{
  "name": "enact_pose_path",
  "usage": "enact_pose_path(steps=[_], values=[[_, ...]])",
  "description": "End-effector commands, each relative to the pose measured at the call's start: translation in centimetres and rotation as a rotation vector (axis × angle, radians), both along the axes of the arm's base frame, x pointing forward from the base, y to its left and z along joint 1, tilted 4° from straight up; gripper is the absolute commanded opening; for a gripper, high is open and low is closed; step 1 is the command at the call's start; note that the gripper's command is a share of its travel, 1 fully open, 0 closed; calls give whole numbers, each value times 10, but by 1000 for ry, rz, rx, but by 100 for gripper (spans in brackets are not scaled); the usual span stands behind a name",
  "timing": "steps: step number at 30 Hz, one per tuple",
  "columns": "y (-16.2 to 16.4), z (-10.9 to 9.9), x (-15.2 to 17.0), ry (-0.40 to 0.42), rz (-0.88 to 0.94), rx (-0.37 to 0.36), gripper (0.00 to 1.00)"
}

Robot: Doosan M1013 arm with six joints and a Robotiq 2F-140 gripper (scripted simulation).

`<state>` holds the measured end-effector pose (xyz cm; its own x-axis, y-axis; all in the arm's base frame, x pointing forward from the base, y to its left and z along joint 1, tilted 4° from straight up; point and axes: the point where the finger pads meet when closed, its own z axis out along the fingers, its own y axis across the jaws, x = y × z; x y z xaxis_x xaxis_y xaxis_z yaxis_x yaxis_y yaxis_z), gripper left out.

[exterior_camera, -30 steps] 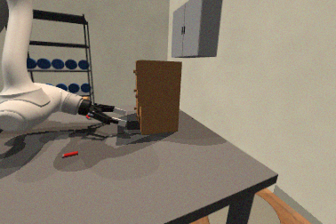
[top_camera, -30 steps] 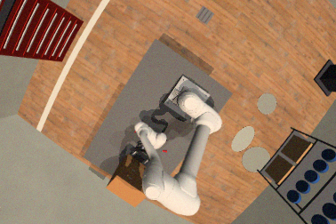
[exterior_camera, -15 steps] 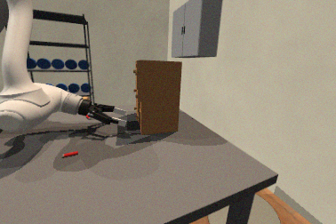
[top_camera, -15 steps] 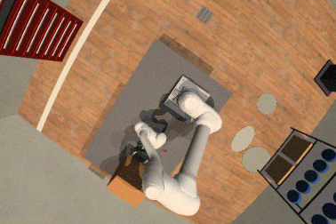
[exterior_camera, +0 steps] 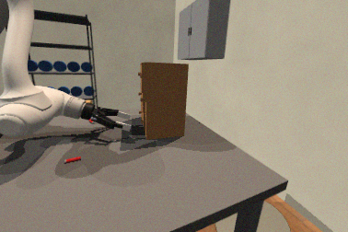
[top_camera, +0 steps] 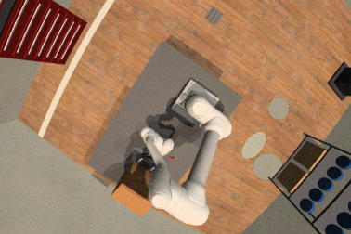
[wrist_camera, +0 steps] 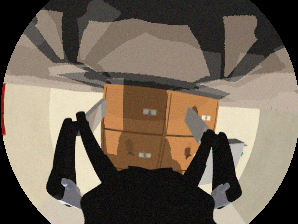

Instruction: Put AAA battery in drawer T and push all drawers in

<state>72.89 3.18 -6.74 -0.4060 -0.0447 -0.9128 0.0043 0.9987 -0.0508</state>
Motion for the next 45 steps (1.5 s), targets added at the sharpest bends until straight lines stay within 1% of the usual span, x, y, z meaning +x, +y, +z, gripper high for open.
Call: enact_pose_path(steps=[1, 36, 41, 45], values=[[0, 1, 2, -6, 0, 4, 100], [0, 2, 2, -6, 0, 4, 100], [0, 10, 2, -6, 0, 4, 100], [1, 22, 3, -6, 0, 4, 100]])
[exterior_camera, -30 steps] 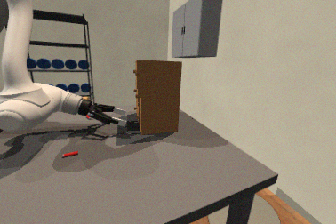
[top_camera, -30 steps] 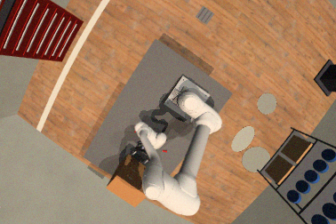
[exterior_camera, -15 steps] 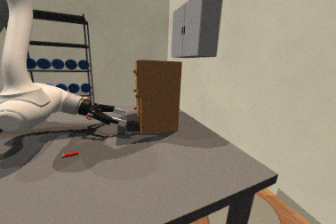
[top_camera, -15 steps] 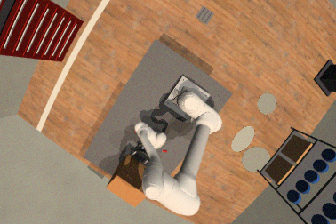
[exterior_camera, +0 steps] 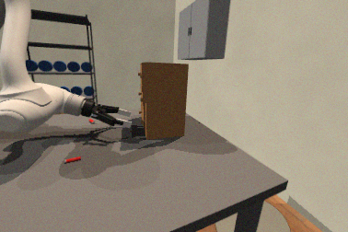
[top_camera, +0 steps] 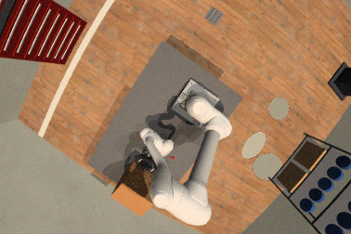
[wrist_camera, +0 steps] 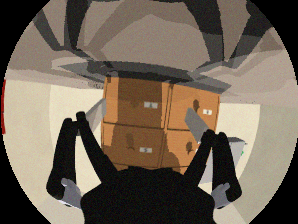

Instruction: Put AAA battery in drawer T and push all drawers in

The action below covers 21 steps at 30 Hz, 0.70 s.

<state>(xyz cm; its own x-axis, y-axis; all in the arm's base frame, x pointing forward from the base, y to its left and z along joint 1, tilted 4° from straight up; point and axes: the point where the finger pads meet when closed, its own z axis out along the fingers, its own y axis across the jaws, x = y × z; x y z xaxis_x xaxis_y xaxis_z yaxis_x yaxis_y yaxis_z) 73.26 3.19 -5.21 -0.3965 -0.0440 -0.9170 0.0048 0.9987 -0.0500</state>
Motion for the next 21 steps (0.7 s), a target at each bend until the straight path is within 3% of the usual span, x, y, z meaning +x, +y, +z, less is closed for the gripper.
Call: enact_pose_path(steps=[1, 21], values=[[1, 11, 0, 4, -1, 3, 100], [4, 88, 5, 4, -1, 3, 100]])
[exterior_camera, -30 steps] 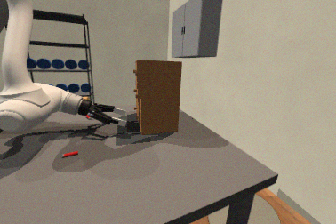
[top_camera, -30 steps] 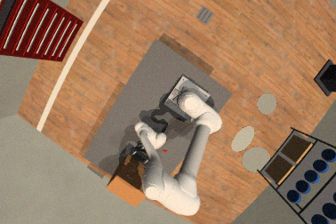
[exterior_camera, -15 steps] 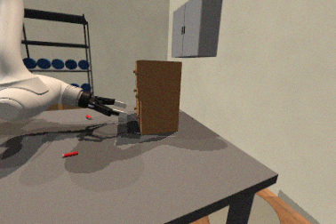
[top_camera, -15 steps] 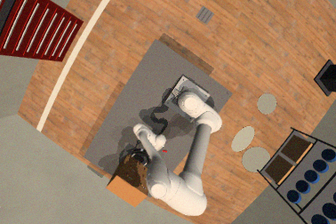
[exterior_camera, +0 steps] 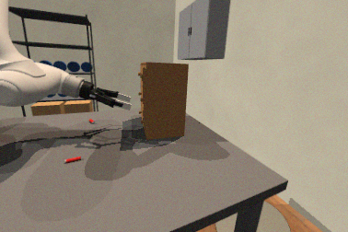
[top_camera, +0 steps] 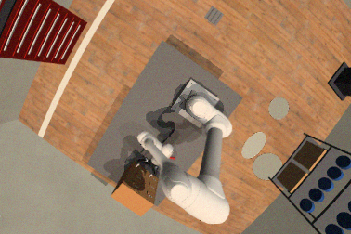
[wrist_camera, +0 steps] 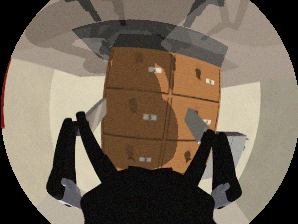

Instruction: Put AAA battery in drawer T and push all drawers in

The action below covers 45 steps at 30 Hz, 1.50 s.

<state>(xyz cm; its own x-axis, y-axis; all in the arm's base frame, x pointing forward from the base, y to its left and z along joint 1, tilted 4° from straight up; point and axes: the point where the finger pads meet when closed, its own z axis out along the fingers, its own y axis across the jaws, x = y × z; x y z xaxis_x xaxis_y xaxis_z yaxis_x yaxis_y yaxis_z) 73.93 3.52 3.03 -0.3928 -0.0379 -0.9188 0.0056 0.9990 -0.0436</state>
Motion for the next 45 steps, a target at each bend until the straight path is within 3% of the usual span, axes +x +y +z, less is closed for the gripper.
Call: enact_pose_path(steps=[1, 26, 45], values=[[1, 8, -2, 8, 0, -3, 100], [1, 14, -3, 24, -1, -3, 100], [2, 25, -13, 153, -6, -3, 100]])
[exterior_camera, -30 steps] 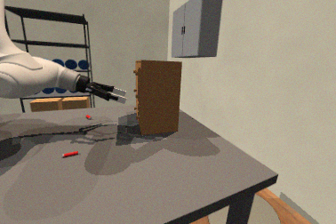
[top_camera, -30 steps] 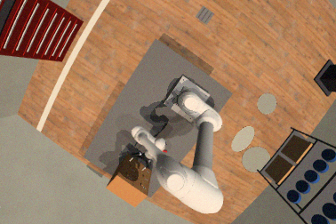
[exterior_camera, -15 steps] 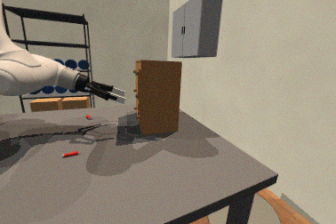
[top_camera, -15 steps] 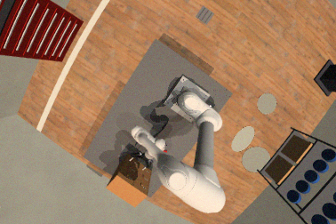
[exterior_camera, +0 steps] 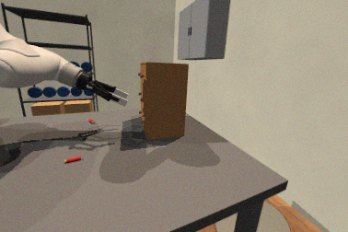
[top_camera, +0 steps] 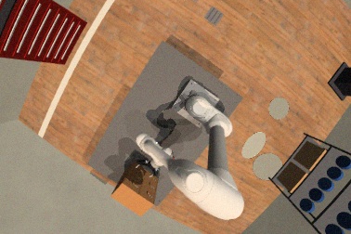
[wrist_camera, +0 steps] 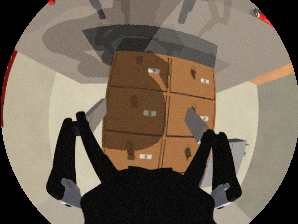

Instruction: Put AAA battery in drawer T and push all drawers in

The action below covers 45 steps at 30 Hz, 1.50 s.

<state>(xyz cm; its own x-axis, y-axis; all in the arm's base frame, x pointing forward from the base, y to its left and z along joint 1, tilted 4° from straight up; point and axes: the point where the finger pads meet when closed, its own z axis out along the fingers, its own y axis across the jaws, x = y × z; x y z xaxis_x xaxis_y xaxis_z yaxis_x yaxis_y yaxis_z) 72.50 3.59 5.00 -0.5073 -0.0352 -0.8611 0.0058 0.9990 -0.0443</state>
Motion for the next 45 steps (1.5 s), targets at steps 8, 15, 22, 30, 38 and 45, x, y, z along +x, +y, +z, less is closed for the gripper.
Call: enact_pose_path(steps=[8, 15, 22, 30, 38, 45], values=[[1, 16, -8, 144, -7, -3, 100], [1, 23, -15, 232, -12, -3, 100], [0, 27, -19, 284, -18, -6, 100], [0, 29, -21, 309, -19, -6, 100], [0, 32, -22, 327, -21, -6, 100], [-2, 33, -23, 338, -24, -9, 100]])
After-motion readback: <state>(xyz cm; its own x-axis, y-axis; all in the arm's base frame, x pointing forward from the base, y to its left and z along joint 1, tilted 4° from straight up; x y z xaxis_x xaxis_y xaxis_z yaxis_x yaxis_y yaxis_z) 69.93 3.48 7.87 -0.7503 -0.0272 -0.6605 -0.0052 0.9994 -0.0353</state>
